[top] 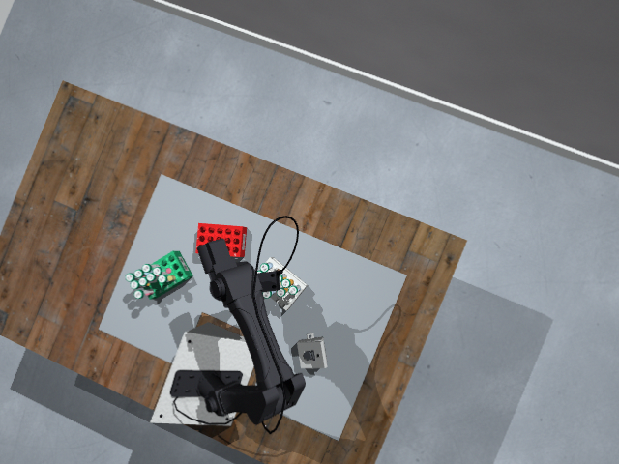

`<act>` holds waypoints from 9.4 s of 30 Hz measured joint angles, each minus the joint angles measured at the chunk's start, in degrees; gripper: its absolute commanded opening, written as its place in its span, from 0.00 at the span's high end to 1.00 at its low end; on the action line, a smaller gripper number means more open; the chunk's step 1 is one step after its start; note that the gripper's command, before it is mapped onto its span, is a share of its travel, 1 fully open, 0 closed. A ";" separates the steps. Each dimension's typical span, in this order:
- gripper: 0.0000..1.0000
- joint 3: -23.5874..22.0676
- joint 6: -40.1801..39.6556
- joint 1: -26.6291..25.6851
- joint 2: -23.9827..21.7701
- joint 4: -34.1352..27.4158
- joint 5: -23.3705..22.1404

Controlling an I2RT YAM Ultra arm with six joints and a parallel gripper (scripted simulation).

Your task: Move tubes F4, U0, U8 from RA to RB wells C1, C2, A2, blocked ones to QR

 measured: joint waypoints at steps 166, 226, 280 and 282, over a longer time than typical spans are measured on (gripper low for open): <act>1.00 -7.21 -3.56 -3.23 -0.81 8.46 1.42; 1.00 -12.04 -6.38 -5.53 -0.59 14.82 2.95; 0.76 -13.20 -7.50 -6.32 -0.63 16.65 3.39; 0.70 -13.20 -7.50 -6.32 -0.63 16.65 3.39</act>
